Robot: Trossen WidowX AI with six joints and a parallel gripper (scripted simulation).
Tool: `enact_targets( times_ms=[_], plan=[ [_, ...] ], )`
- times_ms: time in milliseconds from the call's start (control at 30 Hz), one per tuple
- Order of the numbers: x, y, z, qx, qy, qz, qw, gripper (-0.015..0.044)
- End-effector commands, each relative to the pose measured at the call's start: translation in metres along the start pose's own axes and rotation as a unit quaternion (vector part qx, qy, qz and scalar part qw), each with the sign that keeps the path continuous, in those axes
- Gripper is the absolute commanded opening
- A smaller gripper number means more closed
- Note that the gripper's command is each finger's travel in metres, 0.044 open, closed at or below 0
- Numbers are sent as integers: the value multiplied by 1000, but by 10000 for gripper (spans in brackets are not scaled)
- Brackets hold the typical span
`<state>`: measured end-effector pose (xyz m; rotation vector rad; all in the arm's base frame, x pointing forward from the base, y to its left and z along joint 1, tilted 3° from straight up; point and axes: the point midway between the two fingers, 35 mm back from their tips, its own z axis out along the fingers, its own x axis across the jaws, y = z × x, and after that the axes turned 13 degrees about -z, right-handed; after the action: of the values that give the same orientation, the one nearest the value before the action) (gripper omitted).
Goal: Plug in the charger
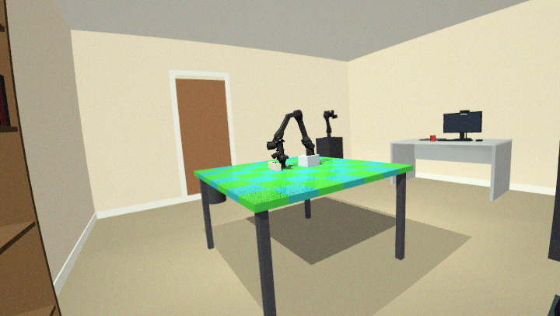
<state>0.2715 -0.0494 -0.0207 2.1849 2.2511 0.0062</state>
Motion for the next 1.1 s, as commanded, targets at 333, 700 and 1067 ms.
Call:
enact_targets(
  times_ms=[333, 700, 1067],
  plan=[
    [-1, 5, -1, -1, 2, 1, 1000, 0],
    [-1, 8, -1, -1, 2, 1, 1000, 0],
    [-2, 13, -2, -1, 2, 1, 1000, 0]
  ],
)
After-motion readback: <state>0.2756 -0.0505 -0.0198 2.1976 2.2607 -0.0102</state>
